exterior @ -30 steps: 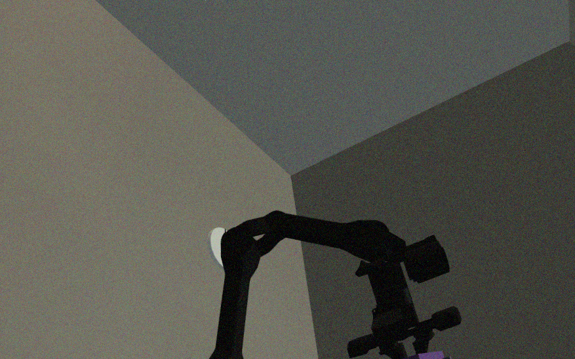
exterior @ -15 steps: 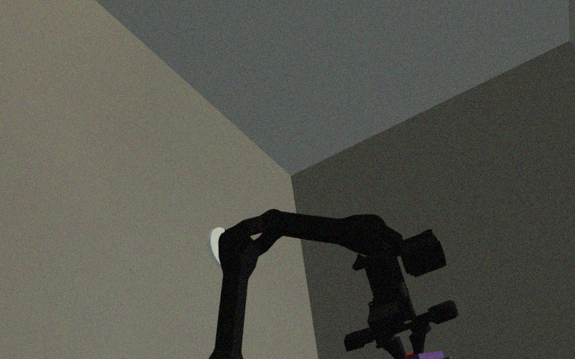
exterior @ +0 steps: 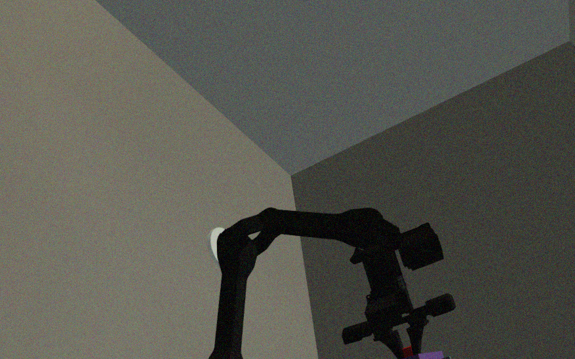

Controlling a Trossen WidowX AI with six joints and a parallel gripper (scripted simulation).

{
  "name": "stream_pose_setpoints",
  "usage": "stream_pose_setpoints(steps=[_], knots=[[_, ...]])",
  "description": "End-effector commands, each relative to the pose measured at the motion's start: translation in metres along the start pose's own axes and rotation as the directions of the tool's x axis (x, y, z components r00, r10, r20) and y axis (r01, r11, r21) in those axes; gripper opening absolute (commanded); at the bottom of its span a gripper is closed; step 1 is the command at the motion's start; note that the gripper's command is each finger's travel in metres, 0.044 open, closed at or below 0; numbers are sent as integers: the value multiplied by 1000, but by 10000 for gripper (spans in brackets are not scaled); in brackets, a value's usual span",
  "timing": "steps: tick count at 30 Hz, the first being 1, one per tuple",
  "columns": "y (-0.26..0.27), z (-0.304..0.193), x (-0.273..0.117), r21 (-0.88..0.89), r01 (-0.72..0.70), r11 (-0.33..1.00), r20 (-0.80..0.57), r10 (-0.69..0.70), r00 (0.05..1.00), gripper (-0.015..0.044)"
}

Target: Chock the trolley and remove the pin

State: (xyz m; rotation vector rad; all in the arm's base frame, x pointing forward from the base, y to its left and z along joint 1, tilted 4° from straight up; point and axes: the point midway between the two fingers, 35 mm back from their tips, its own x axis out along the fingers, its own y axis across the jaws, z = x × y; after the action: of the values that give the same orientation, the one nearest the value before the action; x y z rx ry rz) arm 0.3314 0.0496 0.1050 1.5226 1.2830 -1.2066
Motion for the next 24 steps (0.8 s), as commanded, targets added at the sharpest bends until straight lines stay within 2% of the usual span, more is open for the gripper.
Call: stream_pose_setpoints(steps=[1, 24], knots=[[1, -2, -5, -5, -3, 1000, -8, 3, 1000, 0], [3, -7, -19, -5, -3, 1000, -9, 3, 1000, 0]])
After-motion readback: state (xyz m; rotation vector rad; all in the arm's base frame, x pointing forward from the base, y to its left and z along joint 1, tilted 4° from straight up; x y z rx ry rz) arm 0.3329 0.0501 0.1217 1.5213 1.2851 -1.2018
